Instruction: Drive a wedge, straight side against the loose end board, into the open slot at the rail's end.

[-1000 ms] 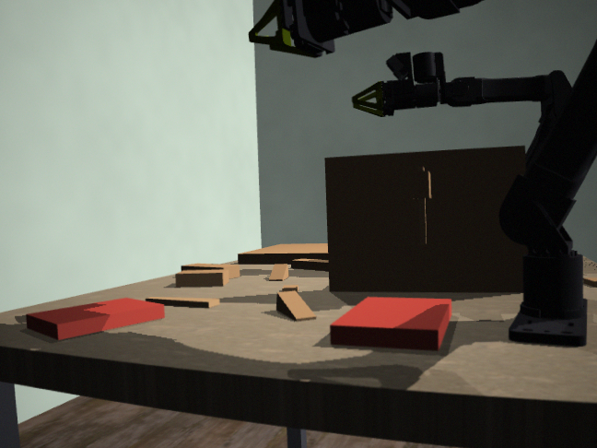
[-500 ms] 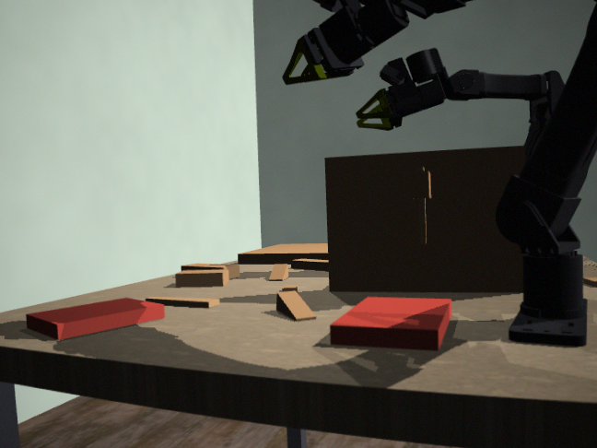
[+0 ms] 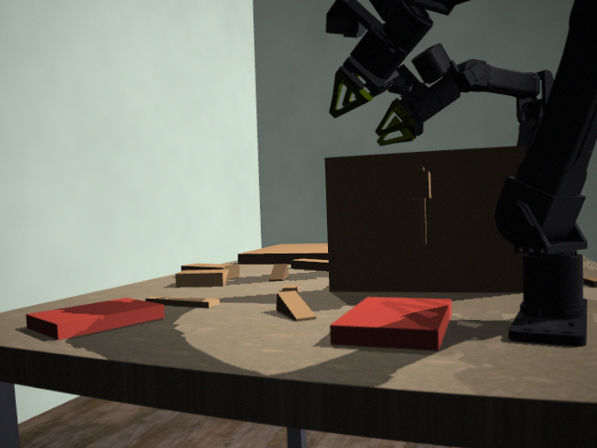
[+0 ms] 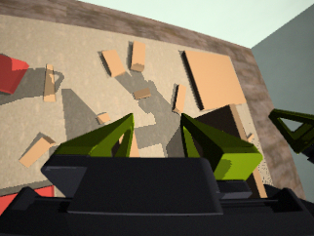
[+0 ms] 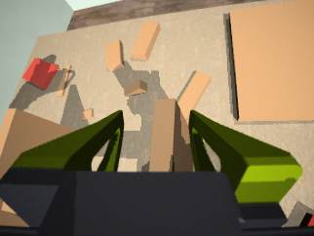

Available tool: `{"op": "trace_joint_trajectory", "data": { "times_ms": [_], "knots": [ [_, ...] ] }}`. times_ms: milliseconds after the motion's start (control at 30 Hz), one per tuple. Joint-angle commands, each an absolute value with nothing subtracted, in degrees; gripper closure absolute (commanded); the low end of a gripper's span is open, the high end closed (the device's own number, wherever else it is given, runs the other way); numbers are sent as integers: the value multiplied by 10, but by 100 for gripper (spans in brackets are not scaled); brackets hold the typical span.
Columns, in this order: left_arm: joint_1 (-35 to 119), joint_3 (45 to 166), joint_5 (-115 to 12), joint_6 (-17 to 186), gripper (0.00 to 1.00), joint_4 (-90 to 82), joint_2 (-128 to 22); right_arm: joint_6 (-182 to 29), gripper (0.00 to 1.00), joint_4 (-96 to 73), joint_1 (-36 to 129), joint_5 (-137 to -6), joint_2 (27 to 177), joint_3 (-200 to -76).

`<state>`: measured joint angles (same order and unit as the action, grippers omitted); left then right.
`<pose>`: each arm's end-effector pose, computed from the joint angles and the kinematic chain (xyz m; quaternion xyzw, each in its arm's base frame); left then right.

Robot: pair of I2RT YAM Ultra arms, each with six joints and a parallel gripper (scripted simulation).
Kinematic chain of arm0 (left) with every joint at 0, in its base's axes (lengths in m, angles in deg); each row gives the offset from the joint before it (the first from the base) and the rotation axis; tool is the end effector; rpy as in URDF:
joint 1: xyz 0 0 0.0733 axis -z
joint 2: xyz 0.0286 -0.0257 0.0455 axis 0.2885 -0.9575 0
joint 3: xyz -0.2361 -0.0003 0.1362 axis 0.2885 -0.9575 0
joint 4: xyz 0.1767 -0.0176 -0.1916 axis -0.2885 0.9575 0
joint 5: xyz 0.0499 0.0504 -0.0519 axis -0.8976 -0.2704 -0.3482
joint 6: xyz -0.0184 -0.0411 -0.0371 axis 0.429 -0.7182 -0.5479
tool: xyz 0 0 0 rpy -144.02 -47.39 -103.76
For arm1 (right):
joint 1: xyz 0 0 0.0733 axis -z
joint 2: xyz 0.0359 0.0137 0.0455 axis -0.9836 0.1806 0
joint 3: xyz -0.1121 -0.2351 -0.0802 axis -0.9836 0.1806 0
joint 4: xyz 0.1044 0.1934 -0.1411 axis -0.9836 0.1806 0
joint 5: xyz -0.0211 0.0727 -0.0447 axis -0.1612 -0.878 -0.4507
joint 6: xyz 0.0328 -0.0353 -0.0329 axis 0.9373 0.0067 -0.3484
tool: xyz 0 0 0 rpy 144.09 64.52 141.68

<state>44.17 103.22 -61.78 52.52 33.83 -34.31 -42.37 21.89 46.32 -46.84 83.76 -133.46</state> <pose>0.2159 -0.1046 0.3793 -0.0790 0.8802 -0.1858 0.4295 0.2123 0.1233 0.3644 0.0897 0.8740 0.1225 0.4616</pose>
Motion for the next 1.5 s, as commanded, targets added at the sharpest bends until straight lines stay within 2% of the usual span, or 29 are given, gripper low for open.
{"op": "trace_joint_trajectory", "data": {
  "times_ms": [0,800,1100,1467],
  "knots": [
    [478,1068,-638,458,48,421,-350,-355,47,304,421,-422,846,-1364],
    [710,1168,-706,181,48,759,-402,-69,47,623,139,-249,905,-1439],
    [761,1186,-719,122,48,829,-411,-3,47,695,77,-214,917,-1453],
    [776,1195,-724,109,48,835,-413,20,47,717,56,-204,909,-1452]
  ]
}}
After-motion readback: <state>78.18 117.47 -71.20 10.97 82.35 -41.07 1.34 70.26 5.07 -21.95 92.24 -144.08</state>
